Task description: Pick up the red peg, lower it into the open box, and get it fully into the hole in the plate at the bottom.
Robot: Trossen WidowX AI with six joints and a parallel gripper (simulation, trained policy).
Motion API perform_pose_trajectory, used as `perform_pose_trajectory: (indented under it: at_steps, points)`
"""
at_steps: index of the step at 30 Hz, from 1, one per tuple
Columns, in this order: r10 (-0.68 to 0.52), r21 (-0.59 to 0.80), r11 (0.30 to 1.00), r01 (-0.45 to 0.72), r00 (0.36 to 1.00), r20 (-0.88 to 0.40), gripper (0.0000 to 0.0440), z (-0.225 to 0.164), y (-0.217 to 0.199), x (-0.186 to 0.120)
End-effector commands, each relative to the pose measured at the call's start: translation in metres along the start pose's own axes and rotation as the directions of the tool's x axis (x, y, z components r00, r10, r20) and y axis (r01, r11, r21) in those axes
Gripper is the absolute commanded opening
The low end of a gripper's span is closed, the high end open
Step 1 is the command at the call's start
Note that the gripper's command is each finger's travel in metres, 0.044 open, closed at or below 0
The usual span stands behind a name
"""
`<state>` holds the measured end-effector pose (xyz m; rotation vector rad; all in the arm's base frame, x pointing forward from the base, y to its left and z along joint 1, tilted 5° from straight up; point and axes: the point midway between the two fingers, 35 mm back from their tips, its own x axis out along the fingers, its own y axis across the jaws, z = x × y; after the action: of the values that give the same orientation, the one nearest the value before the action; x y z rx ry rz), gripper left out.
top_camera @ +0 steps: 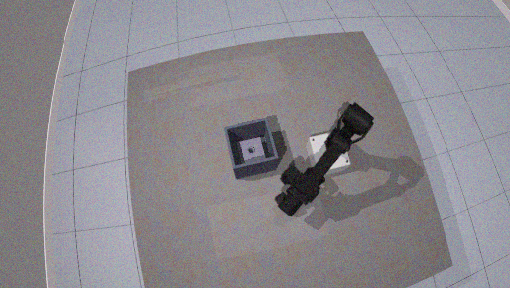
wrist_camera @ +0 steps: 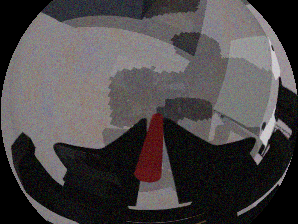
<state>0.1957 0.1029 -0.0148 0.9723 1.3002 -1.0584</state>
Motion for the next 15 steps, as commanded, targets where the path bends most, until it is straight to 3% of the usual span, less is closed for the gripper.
perform_pose_trajectory:
  at_steps: [1, 15]
  points:
    - [0.042, 0.006, 0.999, -0.042, 0.999, -0.006, 0.0000, 0.001, 0.011, -0.009]
    - [0.180, 0.040, 0.983, -0.178, 0.983, -0.033, 0.0000, 0.012, 0.039, -0.056]
